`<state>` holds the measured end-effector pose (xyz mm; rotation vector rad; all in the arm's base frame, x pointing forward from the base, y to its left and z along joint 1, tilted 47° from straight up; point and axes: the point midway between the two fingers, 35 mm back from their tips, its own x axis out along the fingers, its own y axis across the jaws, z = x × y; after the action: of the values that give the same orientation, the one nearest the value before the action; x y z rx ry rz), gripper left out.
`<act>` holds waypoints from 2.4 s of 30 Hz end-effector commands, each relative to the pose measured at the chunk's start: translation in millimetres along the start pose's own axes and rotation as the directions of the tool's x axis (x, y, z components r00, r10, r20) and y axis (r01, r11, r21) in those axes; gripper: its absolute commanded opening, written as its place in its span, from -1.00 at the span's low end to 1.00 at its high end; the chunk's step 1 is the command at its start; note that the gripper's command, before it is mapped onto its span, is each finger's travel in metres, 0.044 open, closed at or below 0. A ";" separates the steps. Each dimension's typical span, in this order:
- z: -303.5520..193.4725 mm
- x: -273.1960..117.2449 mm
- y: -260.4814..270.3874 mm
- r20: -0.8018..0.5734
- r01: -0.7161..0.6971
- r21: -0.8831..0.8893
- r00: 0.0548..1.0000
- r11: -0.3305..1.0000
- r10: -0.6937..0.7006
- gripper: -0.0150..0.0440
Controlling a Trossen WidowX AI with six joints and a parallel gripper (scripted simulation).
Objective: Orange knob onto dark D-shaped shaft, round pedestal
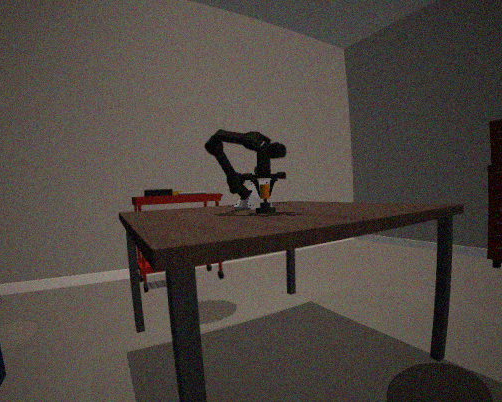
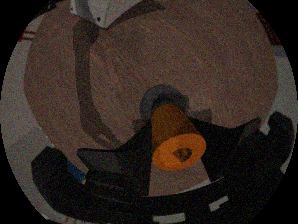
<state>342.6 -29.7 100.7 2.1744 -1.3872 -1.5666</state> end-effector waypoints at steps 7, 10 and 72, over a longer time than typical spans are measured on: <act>-0.7 -5.0 -0.1 -0.006 0.004 -0.192 1.000 0.981 -0.005 -0.49; -1.3 -4.6 -1.0 -0.006 0.004 -0.202 1.000 0.979 -0.005 -0.49; 0.9 0.3 -0.1 -0.006 0.003 -0.253 1.000 0.967 -0.005 -0.49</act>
<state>343.3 -28.8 100.6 2.0392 -1.1303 -1.6343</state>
